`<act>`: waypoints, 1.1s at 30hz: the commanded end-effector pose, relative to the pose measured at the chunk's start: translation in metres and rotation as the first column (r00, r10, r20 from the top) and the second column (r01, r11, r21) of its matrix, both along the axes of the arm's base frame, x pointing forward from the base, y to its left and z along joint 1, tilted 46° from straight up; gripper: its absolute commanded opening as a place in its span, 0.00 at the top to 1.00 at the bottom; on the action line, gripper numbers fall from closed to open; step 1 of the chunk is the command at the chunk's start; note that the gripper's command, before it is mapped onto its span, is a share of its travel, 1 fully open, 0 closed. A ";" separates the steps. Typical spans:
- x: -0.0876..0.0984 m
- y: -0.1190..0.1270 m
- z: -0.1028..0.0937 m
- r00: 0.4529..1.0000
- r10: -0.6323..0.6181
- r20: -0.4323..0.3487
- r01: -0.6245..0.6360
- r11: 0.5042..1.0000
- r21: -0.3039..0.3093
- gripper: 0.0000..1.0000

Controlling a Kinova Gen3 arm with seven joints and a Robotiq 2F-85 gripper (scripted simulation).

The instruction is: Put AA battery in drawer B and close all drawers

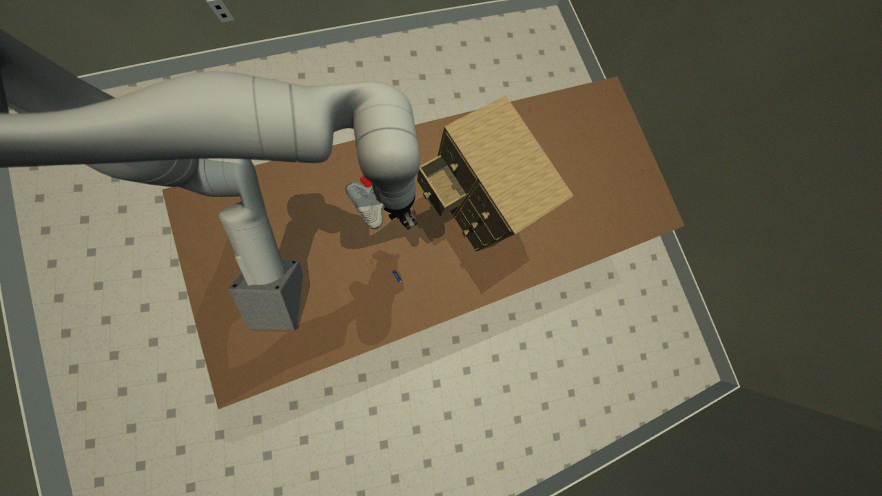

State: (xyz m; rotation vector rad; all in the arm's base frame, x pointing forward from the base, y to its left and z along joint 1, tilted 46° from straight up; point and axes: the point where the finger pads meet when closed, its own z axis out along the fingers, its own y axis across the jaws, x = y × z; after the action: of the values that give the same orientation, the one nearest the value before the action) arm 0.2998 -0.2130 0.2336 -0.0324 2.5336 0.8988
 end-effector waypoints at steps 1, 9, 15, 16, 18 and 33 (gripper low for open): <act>0.000 -0.001 0.000 1.000 -0.004 0.003 0.004 1.000 0.001 0.91; -0.001 0.000 0.000 0.999 -0.025 0.030 0.025 1.000 0.007 0.91; -0.001 0.000 -0.001 0.997 -0.047 0.059 0.046 0.999 0.014 0.91; -0.001 0.000 -0.001 0.997 -0.047 0.059 0.046 0.999 0.014 0.91; -0.001 0.000 -0.001 0.996 -0.058 0.073 0.057 0.998 0.018 0.91; -0.002 0.001 -0.002 0.967 -0.158 0.198 0.149 0.987 0.059 0.91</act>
State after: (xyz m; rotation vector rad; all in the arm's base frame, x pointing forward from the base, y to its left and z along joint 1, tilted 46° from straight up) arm 0.3020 -0.2100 0.2326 0.0626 2.3058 0.8409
